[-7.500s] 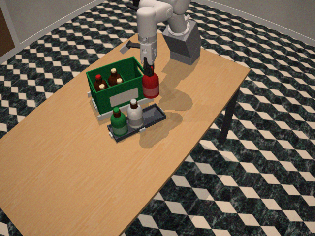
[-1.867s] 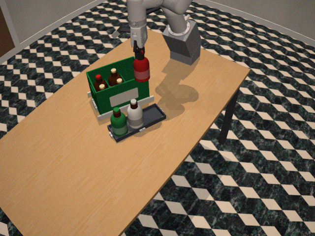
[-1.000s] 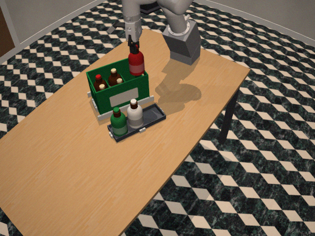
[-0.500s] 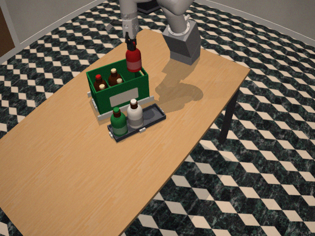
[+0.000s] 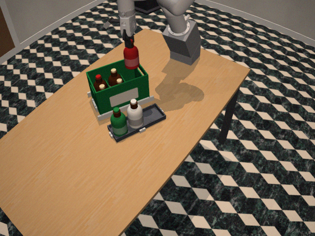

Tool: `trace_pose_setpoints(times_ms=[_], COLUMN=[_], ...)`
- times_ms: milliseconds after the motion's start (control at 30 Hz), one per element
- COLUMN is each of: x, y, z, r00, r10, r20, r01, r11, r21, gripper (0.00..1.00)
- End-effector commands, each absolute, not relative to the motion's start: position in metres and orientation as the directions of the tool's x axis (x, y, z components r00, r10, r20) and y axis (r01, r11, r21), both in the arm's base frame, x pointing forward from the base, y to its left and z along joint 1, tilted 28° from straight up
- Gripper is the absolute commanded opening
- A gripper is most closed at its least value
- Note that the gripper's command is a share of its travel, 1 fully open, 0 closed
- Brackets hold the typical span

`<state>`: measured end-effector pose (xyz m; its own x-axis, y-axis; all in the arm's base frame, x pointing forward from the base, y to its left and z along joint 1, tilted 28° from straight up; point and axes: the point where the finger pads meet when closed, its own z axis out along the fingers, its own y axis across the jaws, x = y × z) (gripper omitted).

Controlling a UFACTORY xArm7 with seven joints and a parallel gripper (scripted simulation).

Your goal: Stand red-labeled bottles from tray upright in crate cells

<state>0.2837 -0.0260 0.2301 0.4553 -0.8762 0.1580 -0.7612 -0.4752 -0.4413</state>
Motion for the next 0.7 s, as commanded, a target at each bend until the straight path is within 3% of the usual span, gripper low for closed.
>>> trace_pose_setpoints(times_ms=[0,667], x=[0.283,0.277], y=[-0.033,-0.054], z=[0.231,0.225], r00=[0.455,0.455], r10=[-0.876,-0.876], r20=[0.16,0.16], r01=[-0.759,-0.759], r11=[-0.476,-0.476], r21=[-0.444,-0.444], gripper=[0.0,0.0])
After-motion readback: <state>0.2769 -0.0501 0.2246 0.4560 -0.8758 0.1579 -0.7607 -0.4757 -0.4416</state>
